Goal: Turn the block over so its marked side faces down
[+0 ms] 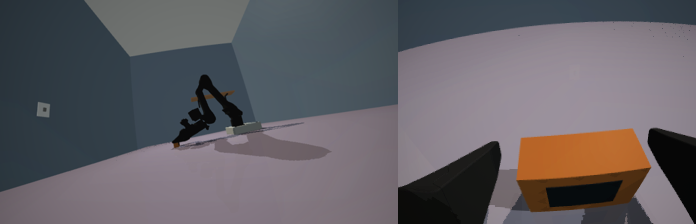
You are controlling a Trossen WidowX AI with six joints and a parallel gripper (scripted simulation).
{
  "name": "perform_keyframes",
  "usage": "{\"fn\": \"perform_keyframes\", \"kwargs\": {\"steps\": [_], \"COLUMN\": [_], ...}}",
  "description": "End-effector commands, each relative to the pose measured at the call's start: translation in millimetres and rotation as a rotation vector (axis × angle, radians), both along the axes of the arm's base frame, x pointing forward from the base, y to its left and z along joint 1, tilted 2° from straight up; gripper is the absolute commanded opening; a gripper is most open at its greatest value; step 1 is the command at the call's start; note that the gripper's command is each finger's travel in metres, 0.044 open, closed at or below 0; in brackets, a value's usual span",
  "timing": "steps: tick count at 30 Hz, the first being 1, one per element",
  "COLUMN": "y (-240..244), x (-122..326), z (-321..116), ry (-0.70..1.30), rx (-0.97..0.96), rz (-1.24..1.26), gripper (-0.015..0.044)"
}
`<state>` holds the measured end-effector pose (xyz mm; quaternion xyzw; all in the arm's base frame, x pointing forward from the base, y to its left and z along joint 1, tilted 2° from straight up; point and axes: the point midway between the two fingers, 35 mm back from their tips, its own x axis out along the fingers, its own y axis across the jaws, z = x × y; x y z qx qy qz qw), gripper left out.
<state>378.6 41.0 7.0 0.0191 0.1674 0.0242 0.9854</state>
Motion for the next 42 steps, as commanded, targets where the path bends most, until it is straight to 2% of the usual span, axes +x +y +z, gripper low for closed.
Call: {"fn": "perform_keyframes", "kwargs": {"steps": [1,10,18,31,42], "y": [-1,0,-4,-4,-3], "x": [0,18,-16,-19,11], "z": [-1,16,66,72,87], "ry": [0.006,0.287,0.561,0.603,0.935], "rx": [-0.005,-0.029,-0.027,-0.028,-0.048], "rz": [-0.003,0.013,0.022,0.023,0.038], "gripper": [0.0440,0.0440,0.0440,0.0440,0.0440]}}
